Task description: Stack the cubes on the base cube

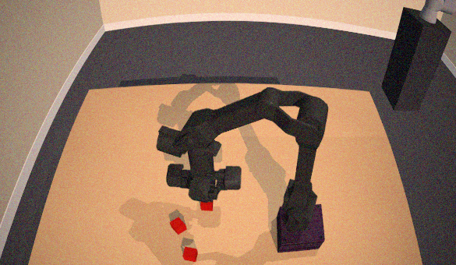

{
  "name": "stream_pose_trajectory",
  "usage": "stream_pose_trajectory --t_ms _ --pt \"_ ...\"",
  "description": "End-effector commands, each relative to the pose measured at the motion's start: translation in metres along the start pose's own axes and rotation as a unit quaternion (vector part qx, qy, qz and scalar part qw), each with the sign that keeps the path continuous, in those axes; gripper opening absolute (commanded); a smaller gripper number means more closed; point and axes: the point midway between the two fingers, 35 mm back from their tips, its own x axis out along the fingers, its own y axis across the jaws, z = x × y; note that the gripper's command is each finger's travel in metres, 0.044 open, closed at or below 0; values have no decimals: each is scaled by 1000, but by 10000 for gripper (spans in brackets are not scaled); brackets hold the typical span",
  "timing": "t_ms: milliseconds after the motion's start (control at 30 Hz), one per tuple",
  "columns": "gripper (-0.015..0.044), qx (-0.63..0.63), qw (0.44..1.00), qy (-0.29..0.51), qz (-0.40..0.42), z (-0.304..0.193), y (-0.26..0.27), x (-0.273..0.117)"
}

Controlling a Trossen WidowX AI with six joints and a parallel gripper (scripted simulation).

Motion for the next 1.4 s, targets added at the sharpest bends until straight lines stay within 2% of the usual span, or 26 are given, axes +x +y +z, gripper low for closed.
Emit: stream_pose_trajectory --t_ms 0,967,1167,1367 --pt "265 -2 1000 -1 -2 0 0 8" --pt "265 -2 1000 -1 -2 0 0 55" --pt "107 -2 1000 -1 -2 0 0 55" --pt "105 -2 1000 -1 -2 0 -1 51"
